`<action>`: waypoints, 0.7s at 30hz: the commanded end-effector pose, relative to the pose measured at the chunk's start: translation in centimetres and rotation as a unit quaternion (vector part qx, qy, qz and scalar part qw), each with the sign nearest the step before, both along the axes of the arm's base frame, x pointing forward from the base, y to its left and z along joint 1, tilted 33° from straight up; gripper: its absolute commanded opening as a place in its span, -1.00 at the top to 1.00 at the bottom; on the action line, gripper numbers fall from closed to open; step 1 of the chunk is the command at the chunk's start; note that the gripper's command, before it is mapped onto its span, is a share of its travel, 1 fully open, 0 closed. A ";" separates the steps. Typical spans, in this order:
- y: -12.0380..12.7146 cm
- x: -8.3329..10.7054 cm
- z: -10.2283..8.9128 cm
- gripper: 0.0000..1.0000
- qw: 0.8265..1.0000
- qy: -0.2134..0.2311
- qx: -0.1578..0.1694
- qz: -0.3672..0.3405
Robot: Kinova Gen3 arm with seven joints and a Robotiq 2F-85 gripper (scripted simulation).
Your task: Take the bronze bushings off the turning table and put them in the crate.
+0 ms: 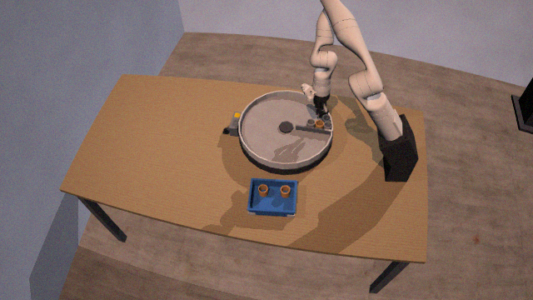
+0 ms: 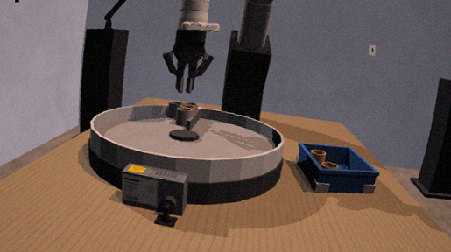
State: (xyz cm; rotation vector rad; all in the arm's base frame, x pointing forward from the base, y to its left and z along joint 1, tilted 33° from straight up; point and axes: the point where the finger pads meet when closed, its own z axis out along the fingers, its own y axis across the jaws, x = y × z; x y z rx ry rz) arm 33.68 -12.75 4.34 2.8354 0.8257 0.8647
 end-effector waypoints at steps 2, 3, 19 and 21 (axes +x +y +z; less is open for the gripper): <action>0.1 0.0 0.0 0.64 1.000 0.000 0.001 0.001; 0.1 0.0 0.0 0.64 1.000 0.000 0.001 0.001; 0.2 0.8 -1.2 0.64 1.000 0.000 0.001 0.000; 0.2 0.8 -1.2 0.64 1.000 0.000 0.001 0.000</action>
